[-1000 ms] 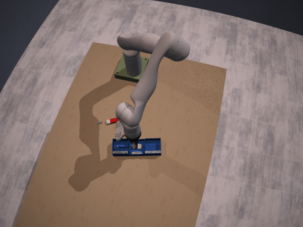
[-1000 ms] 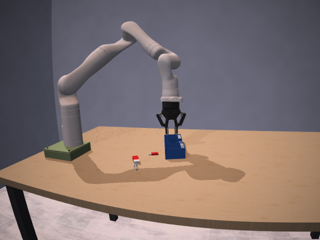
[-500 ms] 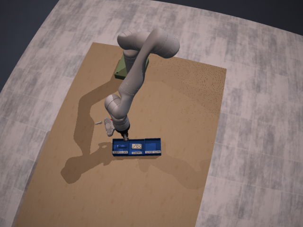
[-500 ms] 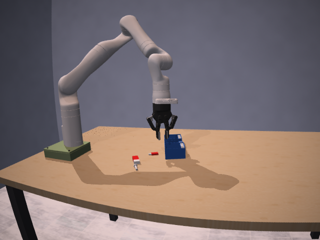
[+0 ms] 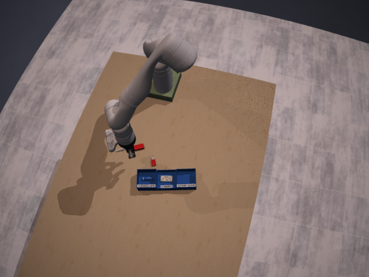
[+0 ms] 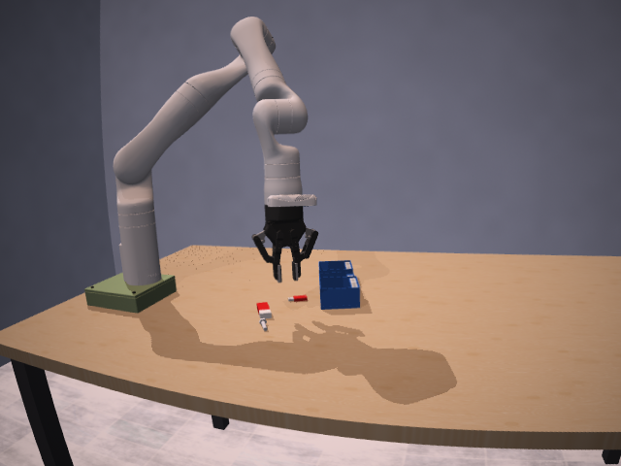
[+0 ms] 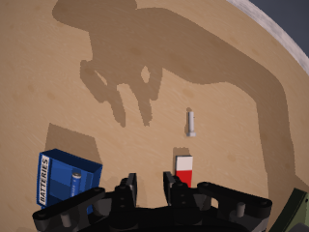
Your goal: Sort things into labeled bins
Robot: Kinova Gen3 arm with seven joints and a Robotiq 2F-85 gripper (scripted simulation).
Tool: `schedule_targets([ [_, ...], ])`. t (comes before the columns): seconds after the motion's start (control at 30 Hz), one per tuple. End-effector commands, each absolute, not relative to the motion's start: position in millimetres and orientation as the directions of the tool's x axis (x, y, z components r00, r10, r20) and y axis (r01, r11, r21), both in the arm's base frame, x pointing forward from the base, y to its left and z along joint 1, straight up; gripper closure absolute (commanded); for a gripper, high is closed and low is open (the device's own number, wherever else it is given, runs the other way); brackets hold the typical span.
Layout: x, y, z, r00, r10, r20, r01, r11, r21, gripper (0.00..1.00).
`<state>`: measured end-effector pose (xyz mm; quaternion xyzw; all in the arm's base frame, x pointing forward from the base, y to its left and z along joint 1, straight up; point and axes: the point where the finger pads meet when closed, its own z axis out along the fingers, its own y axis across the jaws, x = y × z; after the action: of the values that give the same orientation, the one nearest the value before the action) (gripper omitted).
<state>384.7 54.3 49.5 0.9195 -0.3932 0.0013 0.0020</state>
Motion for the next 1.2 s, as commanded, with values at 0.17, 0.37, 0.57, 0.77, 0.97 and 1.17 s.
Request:
schedule_targets([
  [0.17, 379, -20, 52, 0.658, -0.753, 0.001, -0.753, -0.658, -0.002, 0.7],
  [0.37, 377, -36, 53, 0.658, -0.753, 0.001, -0.753, -0.658, -0.002, 0.7],
  [0.57, 377, -36, 53, 0.658, -0.753, 0.001, -0.753, -0.658, -0.002, 0.7],
  [0.77, 377, -34, 53, 0.658, -0.753, 0.001, -0.753, -0.658, -0.002, 0.7],
  [0.97, 377, -33, 53, 0.658, -0.753, 0.001, -0.753, -0.658, -0.002, 0.7],
  [1.17, 377, -31, 53, 0.658, -0.753, 0.001, -0.753, -0.658, -0.002, 0.7],
])
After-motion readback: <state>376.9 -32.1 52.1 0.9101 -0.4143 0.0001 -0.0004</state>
